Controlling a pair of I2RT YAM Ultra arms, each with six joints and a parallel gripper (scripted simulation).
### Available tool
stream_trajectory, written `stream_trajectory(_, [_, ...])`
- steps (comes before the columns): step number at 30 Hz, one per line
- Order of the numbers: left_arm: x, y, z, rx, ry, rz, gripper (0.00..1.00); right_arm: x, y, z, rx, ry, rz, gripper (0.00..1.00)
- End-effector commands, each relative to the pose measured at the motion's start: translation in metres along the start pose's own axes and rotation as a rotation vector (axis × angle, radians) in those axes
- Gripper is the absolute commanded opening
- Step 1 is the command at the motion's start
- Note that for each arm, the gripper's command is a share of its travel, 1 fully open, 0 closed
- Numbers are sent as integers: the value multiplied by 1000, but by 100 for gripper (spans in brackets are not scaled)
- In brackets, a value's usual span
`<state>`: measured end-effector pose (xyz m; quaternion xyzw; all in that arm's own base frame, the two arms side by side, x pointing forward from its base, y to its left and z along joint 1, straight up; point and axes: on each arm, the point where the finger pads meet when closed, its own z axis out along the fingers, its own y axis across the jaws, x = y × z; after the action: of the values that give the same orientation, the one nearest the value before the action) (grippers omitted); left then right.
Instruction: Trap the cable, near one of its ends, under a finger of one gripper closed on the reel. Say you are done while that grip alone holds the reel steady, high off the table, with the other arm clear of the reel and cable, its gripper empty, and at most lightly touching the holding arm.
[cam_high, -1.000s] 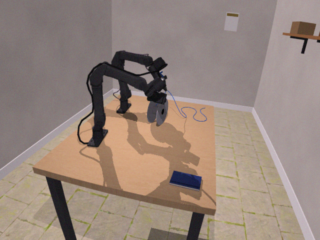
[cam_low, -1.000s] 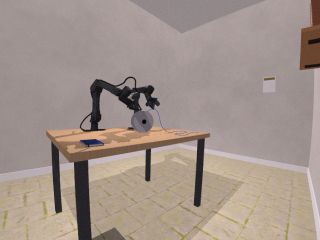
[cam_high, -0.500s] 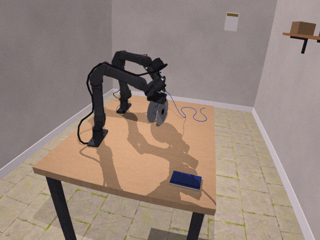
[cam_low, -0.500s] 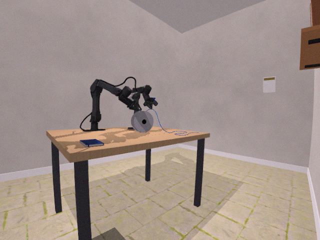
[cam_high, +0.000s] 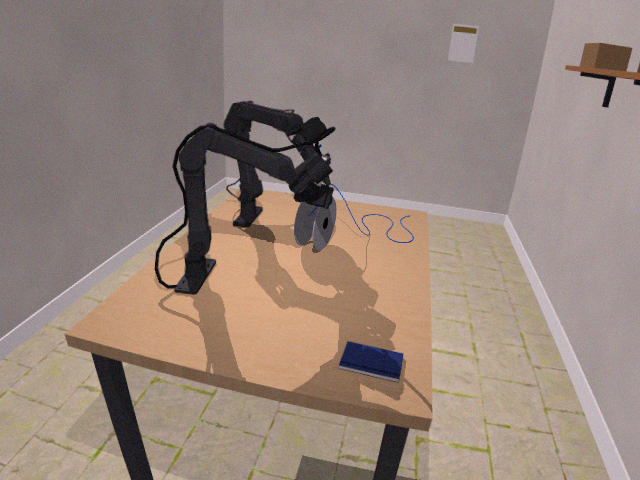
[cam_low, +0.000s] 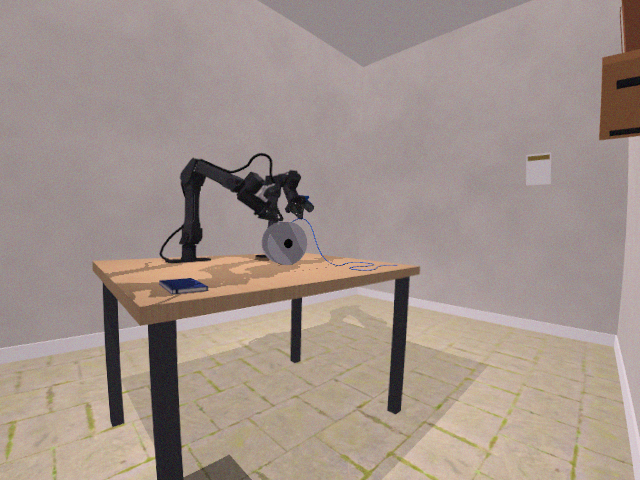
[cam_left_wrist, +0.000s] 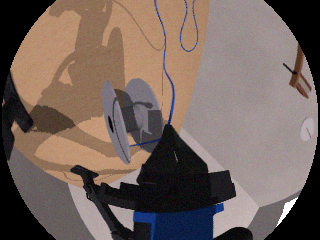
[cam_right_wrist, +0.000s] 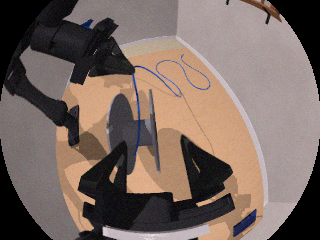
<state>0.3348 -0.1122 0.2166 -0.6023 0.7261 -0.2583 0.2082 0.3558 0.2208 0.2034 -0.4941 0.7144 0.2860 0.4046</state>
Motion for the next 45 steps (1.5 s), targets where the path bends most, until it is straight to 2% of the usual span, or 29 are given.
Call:
stream_trajectory(1, [2,-3,2,20,-10,21,0,-12,-2,-8,7,-22,-20,75])
stream_trajectory(2, [-1,4,5,8,-15,18,0,-11,-2,-9,8,-22,-19,75])
stream_trajectory(8, [-1,-5,3,37,-13,11,0,-10,-4,-9,11,-21,-16,75])
stream_trajectory(10, [-1,6,13,4,-17,16,0,-11,-2,-8,5,-21,-19,75])
stream_trajectory(24, [-1,5,4,24,-13,15,0,-8,1,-5,-3,-17,-12,75])
stream_trajectory(26, [0,-7,-6,58,-8,10,0,-8,2,-5,-3,-17,-12,75])
stream_trajectory(29, [0,-11,-8,61,-8,9,0,-8,2,-5,-4,-17,-12,75])
stream_trajectory(45, [0,-11,-9,27,-13,14,0,-6,5,-2,-9,-17,-11,75])
